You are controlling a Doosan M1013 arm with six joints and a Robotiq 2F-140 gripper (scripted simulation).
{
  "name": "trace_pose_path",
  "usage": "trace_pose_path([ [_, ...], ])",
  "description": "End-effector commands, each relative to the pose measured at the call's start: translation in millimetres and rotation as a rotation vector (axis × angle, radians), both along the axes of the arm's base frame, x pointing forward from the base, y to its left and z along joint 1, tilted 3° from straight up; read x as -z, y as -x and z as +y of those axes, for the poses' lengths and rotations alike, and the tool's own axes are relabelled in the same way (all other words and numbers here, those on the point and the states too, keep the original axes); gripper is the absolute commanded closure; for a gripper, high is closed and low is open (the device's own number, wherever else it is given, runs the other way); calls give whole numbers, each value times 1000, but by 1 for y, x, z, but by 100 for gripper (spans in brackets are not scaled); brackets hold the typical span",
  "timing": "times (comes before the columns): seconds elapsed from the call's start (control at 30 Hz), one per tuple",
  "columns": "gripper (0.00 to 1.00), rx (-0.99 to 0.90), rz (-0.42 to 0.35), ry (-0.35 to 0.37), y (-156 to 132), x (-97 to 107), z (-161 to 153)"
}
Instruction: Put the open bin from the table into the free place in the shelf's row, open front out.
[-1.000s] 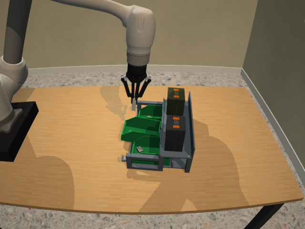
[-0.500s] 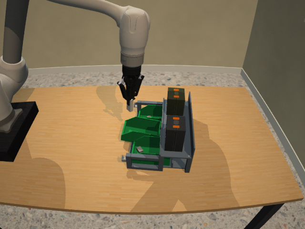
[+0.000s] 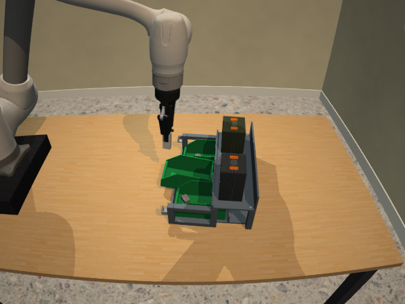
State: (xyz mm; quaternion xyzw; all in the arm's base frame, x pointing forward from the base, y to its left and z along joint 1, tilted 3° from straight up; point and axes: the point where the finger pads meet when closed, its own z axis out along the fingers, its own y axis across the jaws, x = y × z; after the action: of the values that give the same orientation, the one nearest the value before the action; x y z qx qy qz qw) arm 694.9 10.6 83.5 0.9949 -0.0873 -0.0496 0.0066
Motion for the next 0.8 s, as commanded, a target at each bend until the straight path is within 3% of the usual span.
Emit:
trace_pose_path([
  [0.0, 100, -189, -8, -29, 6, 1, -4],
  [0.43, 100, -774, -25, -77, 24, 3, -9],
  [0.5, 100, -774, -25, -77, 24, 3, -9],
  [0.77, 100, -1184, -34, -103, 36, 5, -12],
])
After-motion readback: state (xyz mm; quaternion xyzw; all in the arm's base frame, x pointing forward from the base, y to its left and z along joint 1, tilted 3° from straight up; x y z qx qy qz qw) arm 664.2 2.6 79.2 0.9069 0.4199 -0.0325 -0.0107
